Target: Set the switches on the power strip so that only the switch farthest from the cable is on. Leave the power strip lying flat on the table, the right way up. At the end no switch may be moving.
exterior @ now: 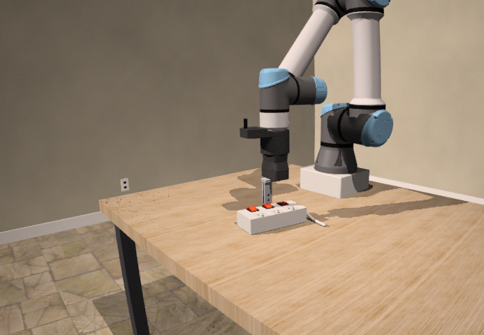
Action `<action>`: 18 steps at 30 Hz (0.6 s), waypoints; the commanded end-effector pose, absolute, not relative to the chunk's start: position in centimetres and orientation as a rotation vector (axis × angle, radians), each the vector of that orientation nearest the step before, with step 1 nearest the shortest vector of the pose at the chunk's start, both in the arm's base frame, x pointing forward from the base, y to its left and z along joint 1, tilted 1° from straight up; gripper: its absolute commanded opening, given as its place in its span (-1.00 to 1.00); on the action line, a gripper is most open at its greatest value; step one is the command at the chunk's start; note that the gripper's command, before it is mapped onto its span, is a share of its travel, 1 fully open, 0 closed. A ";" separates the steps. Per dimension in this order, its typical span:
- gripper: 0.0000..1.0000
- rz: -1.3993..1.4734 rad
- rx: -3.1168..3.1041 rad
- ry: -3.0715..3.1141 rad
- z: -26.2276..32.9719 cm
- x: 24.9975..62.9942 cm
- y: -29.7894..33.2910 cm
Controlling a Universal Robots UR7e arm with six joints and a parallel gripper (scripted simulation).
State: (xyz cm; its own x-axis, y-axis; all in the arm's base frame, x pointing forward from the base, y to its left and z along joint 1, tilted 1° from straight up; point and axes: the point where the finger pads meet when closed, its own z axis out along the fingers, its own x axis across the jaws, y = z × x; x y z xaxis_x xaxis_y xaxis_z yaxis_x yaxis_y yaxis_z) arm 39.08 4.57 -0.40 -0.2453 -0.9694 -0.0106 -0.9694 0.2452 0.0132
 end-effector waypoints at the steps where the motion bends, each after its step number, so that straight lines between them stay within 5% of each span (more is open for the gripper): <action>1: -1.00 0.025 -1.929 2.478 -0.5 39.1 4.6; 18: -1.00 0.025 -1.929 2.478 -1.1 39.1 4.6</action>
